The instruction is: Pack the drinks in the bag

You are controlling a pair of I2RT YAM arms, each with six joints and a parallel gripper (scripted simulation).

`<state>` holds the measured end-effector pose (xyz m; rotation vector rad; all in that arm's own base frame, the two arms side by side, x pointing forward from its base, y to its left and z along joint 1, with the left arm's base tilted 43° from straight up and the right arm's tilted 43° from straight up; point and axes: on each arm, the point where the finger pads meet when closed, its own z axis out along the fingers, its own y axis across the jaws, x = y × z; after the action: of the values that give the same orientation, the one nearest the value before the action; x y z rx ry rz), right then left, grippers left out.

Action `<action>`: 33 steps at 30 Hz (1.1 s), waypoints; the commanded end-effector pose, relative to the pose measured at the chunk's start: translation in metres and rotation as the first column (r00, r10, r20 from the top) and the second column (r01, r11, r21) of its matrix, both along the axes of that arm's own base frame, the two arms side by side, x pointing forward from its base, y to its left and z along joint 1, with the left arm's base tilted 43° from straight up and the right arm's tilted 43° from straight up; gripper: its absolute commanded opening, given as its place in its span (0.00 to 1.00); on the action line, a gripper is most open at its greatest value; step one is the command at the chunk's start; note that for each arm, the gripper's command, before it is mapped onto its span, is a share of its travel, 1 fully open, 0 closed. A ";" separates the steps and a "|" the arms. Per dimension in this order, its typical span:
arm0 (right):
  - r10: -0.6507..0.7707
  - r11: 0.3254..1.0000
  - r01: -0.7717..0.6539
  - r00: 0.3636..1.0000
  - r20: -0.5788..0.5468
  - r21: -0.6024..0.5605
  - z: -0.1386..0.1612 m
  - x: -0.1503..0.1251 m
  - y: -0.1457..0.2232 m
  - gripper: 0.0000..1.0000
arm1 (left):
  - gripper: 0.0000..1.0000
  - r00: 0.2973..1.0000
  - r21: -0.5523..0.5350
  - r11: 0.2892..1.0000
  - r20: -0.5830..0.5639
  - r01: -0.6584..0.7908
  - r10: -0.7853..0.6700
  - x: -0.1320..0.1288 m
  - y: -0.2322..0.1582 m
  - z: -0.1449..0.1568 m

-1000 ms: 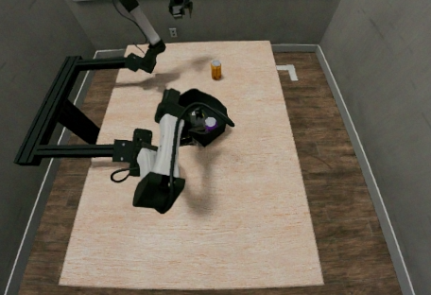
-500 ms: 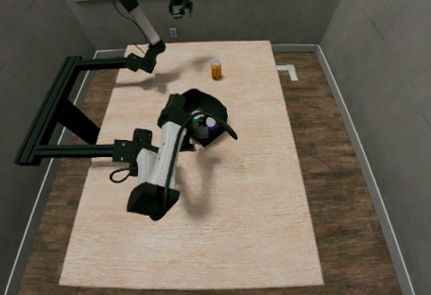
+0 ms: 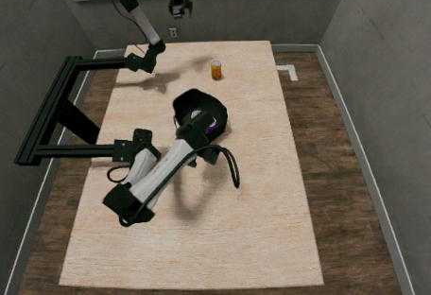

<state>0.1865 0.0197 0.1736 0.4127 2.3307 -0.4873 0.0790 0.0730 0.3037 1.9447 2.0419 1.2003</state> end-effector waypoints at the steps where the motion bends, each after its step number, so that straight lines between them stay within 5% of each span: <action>1: -0.079 0.990 0.086 0.995 -0.063 0.114 0.012 -0.008 -0.013 0.86 | 0.86 1.000 0.007 1.000 0.016 -0.003 0.003 -0.004 -0.003 0.005; 13: -0.385 0.847 0.368 0.922 -0.033 0.384 0.053 -0.032 -0.061 0.86 | 0.86 1.000 0.007 1.000 0.016 -0.003 0.003 -0.004 -0.003 0.005; 16: -0.403 0.852 0.377 0.915 -0.003 0.363 0.056 -0.028 -0.066 0.86 | 0.86 1.000 0.007 1.000 0.016 -0.003 0.003 -0.004 -0.003 0.005; 27: -0.596 0.671 0.469 0.802 0.042 0.574 0.093 -0.067 -0.084 0.86 | 0.86 1.000 0.007 1.000 0.016 -0.003 0.003 -0.004 -0.003 0.005; 28: -0.582 0.690 0.495 0.813 -0.001 0.528 0.078 -0.050 -0.086 0.86 | 0.86 1.000 0.007 1.000 0.016 -0.003 0.003 -0.004 -0.003 0.005; 29: -0.603 0.690 0.466 0.793 0.084 0.553 0.096 -0.057 -0.090 0.86 | 0.86 1.000 0.007 1.000 0.016 -0.003 0.003 -0.004 -0.003 0.005; 33: -0.648 0.639 0.477 0.756 0.089 0.603 0.106 -0.077 -0.090 0.86 | 0.86 1.000 0.007 1.000 0.016 -0.003 0.003 -0.004 -0.003 0.005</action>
<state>0.1237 -0.0733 0.2614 1.4282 2.0200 -0.0838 0.0790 0.0730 0.3037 1.9447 2.0419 1.2003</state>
